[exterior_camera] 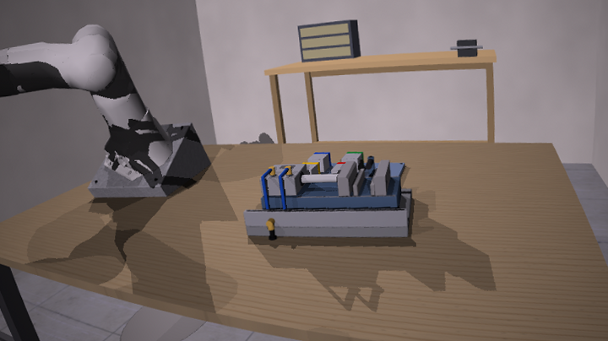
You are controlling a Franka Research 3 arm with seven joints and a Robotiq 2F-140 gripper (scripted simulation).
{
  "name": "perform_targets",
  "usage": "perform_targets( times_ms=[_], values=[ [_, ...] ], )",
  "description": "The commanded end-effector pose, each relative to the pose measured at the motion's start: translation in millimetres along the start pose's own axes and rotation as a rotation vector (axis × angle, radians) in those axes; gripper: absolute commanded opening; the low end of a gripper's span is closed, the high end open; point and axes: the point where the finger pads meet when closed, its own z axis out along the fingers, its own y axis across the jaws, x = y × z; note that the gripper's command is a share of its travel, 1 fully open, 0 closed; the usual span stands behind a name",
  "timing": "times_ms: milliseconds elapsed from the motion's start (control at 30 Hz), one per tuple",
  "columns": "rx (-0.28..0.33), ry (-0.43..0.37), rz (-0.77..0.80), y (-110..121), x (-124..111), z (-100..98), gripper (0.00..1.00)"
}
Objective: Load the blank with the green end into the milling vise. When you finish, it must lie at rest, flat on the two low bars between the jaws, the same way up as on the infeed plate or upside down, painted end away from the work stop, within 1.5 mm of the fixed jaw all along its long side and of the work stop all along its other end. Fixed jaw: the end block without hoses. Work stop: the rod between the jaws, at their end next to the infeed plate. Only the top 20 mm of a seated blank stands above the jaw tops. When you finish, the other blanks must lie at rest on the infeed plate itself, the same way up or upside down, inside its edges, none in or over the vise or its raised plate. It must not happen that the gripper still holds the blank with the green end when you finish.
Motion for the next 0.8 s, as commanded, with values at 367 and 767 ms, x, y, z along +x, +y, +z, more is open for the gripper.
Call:
perform_targets(
  times_ms=[367,767],
  values=[
    [0.18,0.047,0.156,27.5,17.3,11.3,1.0],
    [0.338,0.12,0.246,58.7,40.0,24.4,1.0]
  ],
)
